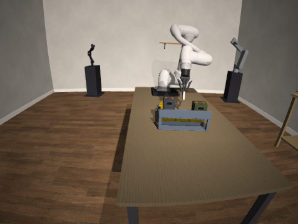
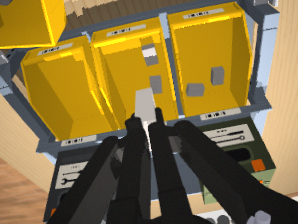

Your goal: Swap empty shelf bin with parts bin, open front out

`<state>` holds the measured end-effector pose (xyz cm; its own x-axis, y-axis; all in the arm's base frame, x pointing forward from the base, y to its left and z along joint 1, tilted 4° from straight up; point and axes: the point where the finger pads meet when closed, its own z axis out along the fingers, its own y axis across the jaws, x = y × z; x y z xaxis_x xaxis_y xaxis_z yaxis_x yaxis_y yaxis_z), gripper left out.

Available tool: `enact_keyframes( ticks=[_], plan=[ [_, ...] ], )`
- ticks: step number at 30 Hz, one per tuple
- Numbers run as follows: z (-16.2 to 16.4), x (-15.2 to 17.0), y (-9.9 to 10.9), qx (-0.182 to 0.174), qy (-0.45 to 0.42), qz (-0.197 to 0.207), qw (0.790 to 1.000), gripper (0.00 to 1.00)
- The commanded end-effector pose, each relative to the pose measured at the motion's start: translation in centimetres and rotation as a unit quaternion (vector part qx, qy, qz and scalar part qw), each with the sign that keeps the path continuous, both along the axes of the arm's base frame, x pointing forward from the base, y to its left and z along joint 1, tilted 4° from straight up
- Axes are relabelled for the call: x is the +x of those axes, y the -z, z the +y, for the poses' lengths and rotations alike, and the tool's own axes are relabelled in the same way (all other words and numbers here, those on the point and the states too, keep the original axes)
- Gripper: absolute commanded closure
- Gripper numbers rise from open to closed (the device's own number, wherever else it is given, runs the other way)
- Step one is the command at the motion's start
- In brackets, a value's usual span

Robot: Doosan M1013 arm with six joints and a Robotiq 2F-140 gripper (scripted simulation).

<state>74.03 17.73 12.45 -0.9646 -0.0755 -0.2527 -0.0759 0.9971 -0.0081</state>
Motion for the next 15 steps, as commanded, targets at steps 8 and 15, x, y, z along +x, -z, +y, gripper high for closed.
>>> enact_keyframes(
  ticks=[8,15],
  plan=[
    [0.00,0.00,-0.01,0.000,0.000,0.000,1.000,0.90],
    [0.00,0.00,-0.01,0.000,0.000,0.004,1.000,0.90]
  ],
)
